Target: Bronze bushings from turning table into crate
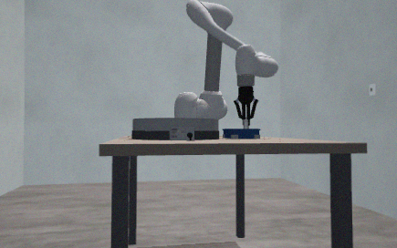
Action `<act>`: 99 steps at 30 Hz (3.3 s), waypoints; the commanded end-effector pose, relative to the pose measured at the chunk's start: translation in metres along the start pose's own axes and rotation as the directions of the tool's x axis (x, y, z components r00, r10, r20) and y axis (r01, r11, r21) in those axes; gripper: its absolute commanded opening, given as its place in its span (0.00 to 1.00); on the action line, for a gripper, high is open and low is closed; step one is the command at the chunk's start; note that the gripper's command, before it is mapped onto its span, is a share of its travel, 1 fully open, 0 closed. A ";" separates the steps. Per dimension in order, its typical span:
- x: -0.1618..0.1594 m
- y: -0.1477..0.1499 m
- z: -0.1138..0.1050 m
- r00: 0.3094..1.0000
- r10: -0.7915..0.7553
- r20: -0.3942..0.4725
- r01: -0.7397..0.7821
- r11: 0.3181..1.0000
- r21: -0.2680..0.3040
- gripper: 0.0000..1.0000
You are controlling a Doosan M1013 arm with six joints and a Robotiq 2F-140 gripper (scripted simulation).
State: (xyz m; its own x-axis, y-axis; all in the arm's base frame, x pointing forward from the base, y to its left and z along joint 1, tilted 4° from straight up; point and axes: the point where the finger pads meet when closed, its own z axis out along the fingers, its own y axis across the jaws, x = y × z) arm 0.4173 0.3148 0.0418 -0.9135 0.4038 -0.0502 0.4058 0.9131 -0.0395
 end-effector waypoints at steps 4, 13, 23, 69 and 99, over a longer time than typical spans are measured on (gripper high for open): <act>0.000 -0.005 0.006 1.000 0.002 0.001 -0.002 1.000 0.010 0.00; 0.000 -0.005 0.006 1.000 0.002 0.001 -0.002 1.000 0.010 0.00; 0.000 -0.005 0.006 1.000 0.002 0.001 -0.002 1.000 0.010 0.00; 0.000 -0.005 0.000 1.000 0.002 0.001 -0.002 1.000 0.010 0.10; 0.000 -0.004 -0.087 1.000 0.002 0.001 -0.002 1.000 0.010 0.10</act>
State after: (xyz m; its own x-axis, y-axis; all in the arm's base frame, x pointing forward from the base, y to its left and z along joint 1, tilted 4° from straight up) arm 0.4113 0.3114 0.1197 -0.9121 0.4068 -0.0512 0.4093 0.9105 -0.0580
